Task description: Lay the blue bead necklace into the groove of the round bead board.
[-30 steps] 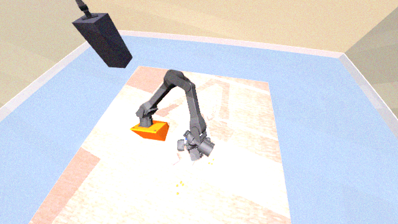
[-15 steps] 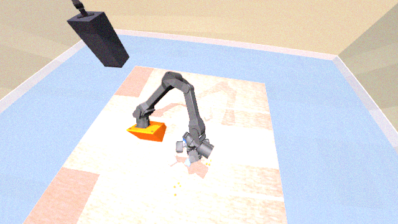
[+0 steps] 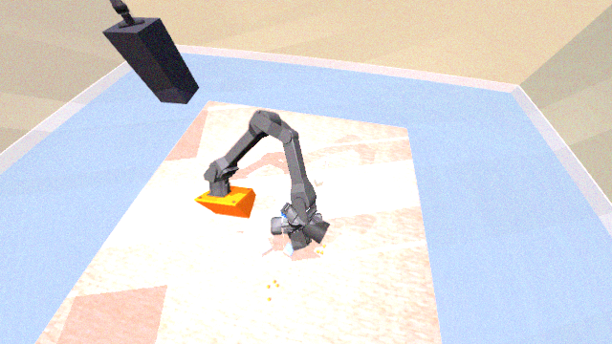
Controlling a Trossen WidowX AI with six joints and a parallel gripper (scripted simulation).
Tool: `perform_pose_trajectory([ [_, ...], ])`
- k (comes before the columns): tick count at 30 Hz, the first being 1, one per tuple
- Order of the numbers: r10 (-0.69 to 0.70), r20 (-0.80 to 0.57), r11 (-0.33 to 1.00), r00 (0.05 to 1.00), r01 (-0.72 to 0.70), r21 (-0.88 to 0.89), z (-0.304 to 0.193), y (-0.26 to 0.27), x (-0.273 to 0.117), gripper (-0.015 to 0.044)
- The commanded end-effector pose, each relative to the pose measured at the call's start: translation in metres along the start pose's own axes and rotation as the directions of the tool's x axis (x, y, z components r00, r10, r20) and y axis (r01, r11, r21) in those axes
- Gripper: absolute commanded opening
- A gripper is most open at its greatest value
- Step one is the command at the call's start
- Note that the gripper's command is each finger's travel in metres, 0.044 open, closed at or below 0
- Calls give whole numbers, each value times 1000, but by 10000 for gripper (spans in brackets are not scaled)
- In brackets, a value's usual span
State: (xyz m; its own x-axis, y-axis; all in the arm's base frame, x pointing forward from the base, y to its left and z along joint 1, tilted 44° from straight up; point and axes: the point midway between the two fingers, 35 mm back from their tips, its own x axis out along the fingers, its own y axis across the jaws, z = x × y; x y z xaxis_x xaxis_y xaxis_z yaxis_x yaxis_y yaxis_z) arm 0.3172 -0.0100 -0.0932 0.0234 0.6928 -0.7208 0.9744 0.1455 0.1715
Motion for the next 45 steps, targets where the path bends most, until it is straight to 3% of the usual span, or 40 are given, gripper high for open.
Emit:
perform_pose_trajectory([
  [1, -1, -1, 1000, 1000, 1, 1, 0, 0, 0, 289],
  [7, -1, -1, 1000, 1000, 1, 3, 0, -1, -1, 440],
  [26, 1, 0, 1000, 1000, -1, 2, 0, -1, -2, 440],
  [28, 1, 0, 998, 1000, -1, -57, 0, -1, -6, 387],
  [33, 0, 1, 893, 1000, 0, -449, -2, -3, -29, 256],
  [38, 0, 1, 866, 1000, 0, -501, -2, -3, -33, 125],
  [45, 0, 1, 866, 1000, 0, -501, -2, -3, -33, 120],
])
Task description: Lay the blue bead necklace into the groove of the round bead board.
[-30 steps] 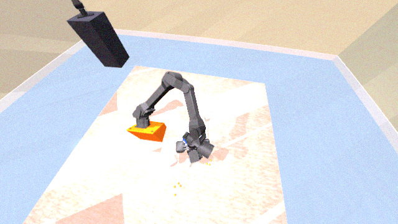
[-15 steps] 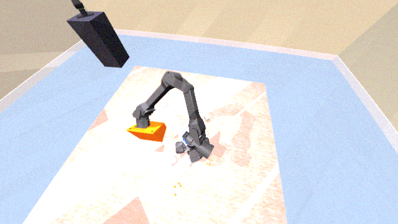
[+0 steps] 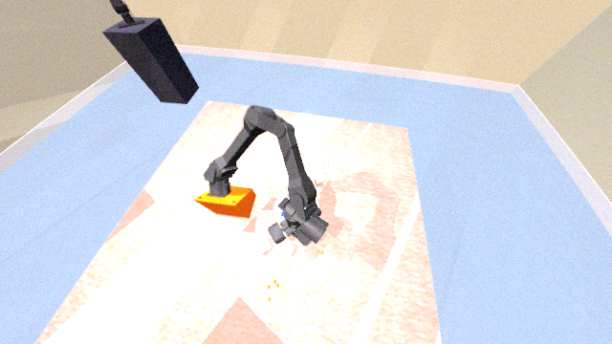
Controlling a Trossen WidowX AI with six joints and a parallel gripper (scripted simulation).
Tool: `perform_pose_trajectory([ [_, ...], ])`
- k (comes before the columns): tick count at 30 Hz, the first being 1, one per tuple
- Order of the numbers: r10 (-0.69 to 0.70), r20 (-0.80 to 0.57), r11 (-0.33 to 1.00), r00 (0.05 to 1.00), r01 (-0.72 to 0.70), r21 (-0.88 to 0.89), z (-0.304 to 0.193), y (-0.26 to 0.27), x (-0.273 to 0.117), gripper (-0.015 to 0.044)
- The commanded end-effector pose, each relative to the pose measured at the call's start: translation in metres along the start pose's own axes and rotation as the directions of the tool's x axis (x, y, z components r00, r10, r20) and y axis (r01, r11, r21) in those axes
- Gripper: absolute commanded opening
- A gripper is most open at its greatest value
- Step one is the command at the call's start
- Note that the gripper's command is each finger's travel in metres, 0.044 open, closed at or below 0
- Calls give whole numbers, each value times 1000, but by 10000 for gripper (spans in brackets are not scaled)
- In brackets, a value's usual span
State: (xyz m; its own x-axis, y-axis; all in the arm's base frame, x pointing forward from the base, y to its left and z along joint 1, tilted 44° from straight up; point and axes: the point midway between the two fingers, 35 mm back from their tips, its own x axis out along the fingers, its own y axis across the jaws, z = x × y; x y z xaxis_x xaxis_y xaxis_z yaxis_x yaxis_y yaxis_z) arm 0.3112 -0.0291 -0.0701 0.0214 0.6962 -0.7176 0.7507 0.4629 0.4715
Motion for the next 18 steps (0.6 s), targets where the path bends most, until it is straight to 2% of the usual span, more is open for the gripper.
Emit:
perform_pose_trajectory([
  [1, -2, 6, 1000, 1000, 2, -29, 2, 1, -3, 120],
  [7, -1, 5, 1000, 1000, 2, -29, 1, 1, 13, 120],
  [8, 0, 12, 999, 1000, 1, -33, 3, 2, 4, 120],
  [18, 0, 10, 1000, 1000, 1, -32, 3, 2, 16, 120],
])
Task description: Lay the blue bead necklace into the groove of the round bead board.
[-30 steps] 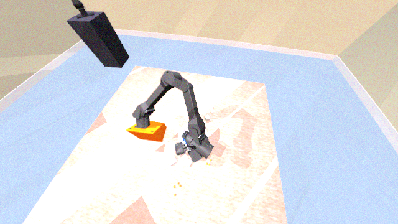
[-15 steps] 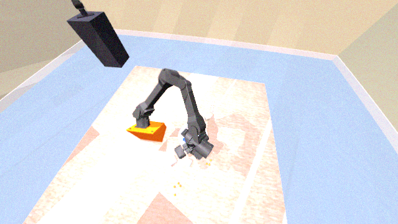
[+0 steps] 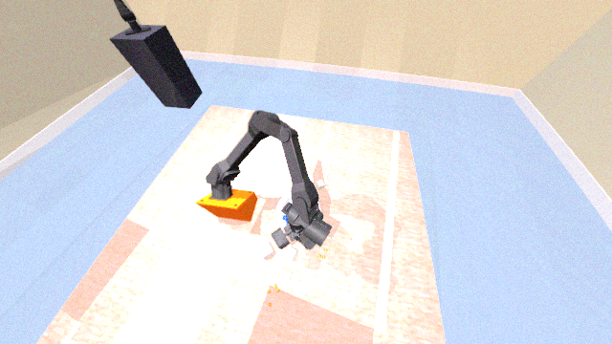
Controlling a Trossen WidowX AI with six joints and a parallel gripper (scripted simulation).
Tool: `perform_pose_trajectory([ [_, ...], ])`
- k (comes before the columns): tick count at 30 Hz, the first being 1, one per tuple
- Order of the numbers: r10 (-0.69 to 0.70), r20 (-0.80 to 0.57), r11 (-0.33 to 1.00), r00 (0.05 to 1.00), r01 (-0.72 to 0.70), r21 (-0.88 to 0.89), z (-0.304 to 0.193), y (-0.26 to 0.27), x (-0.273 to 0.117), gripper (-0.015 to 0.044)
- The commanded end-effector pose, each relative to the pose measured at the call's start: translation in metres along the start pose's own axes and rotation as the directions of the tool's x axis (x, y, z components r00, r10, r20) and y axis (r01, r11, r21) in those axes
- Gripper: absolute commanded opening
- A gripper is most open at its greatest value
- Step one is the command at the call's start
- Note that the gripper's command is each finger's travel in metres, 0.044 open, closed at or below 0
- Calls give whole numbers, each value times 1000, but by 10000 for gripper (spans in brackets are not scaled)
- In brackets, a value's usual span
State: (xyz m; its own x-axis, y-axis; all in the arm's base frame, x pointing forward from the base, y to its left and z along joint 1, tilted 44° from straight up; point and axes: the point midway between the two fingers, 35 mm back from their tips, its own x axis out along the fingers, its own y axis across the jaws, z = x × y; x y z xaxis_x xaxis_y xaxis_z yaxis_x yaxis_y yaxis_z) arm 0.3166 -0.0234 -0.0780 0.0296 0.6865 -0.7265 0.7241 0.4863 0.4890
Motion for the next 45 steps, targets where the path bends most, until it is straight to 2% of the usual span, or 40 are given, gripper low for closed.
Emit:
perform_pose_trajectory([
  [1, 2, -6, 1000, 1000, -2, 8, -2, -1, 8, 120],
  [19, 2, -11, 1000, 1000, -2, 11, -4, -2, 28, 120],
  [24, 0, -6, 1000, 1000, 0, 3, -2, -1, 26, 0],
  [45, 0, -6, 1000, 1000, 0, 3, -2, -1, 26, 0],
])
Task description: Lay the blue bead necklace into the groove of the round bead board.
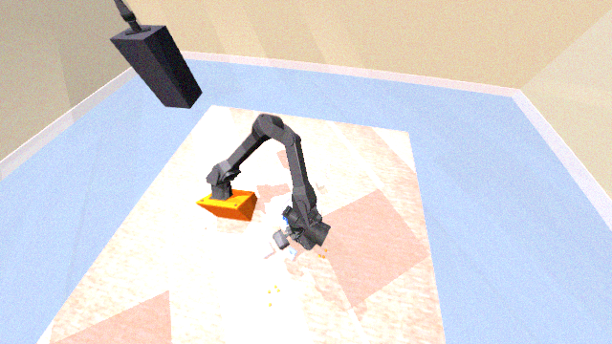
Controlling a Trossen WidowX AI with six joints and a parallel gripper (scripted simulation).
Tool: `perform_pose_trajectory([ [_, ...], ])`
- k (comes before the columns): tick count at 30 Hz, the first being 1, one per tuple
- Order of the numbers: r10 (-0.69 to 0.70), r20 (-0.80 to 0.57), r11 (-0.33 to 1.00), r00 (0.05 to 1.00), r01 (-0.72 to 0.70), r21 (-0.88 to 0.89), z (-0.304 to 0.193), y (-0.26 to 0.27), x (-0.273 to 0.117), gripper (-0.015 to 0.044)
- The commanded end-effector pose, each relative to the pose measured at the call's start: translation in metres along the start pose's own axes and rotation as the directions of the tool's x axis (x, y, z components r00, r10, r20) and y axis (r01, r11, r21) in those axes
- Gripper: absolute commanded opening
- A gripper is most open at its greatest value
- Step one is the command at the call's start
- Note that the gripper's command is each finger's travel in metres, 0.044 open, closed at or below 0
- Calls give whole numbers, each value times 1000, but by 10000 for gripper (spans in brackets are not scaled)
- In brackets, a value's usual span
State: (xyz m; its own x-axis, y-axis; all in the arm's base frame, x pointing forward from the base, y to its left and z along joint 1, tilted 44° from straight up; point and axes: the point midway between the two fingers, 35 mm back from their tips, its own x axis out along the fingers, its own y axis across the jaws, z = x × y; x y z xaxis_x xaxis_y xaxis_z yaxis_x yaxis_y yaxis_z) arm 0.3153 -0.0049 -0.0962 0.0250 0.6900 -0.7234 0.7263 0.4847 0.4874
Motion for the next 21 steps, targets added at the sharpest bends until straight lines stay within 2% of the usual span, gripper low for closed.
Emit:
perform_pose_trajectory([
  [1, 0, 0, 1000, 1000, 0, -1, 0, 0, 0, 0],
  [12, 2, -4, 1000, 1000, -2, 7, -2, 0, -6, 0],
  [21, 3, -4, 1000, 1000, -3, 7, -6, 26, -6, 0],
])
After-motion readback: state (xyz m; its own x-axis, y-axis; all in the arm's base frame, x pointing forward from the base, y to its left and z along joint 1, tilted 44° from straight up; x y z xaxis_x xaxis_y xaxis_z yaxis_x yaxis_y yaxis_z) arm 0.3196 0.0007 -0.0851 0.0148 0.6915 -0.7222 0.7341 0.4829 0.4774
